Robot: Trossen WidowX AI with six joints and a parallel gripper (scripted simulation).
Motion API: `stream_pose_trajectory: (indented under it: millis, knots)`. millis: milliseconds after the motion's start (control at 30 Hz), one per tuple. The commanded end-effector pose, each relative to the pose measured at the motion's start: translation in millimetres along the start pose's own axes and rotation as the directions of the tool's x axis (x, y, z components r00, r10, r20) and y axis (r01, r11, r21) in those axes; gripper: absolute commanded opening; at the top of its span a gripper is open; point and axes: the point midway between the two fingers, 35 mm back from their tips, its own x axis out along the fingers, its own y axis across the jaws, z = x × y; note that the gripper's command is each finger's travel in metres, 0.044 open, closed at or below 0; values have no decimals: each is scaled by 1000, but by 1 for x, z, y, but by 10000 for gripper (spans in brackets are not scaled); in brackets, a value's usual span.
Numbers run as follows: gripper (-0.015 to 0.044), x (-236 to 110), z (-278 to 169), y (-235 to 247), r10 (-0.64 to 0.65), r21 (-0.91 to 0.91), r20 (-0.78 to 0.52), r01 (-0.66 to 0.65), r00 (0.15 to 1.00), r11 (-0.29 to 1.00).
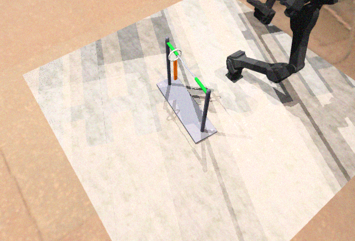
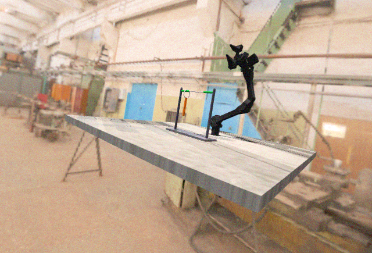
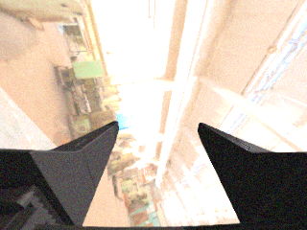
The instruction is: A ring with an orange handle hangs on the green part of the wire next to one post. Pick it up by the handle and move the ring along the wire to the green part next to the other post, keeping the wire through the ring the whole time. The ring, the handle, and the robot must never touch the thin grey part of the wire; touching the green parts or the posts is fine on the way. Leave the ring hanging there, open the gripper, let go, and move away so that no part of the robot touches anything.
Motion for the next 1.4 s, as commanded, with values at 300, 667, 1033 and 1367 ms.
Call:
stream_pose_trajectory:
  millis: [300, 667, 1033, 1367]
  knots:
    - [160, -2, -59, 4, -23, 226, 22, 17, 999, 974]
    - [160, -2, -99, 31, -6, 477, 38, -13, 999, 879]
    - [160, 7, -148, 76, 31, 658, 40, -49, 999, 752]
    - [160, 19, -188, 143, 99, 799, 42, -93, 994, 595]
